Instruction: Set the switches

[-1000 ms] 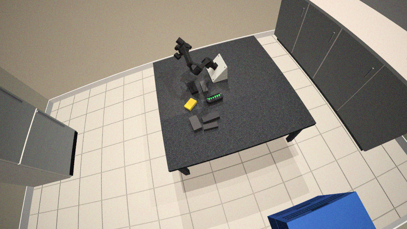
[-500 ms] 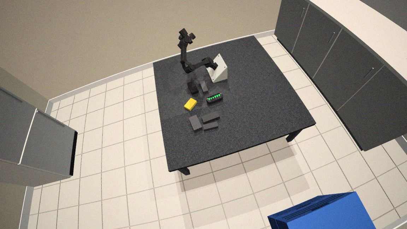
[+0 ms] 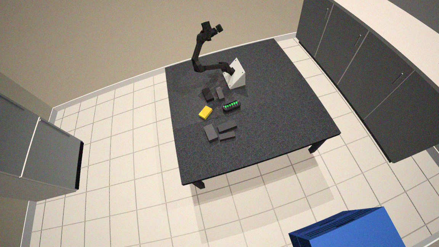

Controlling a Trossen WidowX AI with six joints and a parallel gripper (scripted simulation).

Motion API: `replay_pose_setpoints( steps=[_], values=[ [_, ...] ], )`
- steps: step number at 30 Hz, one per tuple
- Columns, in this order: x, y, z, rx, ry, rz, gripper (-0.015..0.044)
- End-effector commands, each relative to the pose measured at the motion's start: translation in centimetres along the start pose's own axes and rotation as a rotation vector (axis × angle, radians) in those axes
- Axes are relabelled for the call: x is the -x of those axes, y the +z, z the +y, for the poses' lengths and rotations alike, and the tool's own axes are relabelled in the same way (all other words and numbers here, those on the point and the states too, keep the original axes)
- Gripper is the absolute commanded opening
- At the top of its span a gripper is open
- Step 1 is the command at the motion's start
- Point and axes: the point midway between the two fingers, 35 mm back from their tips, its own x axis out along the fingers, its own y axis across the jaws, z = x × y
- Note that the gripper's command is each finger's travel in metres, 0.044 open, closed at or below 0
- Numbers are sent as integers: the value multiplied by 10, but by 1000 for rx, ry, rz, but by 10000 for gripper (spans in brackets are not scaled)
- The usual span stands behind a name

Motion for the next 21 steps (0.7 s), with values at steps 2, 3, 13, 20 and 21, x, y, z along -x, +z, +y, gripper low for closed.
replay_pose_setpoints(
  steps=[2, 3, 13, 20, 21],
  values=[
    [20, -5, -63, -58, -194, 38, 0],
    [25, -8, -75, -71, -229, 48, 0],
    [85, -45, -169, -227, -512, 110, 0],
    [130, -82, -208, -377, -661, 162, 0],
    [137, -88, -212, -395, -680, 173, 0]
  ],
)
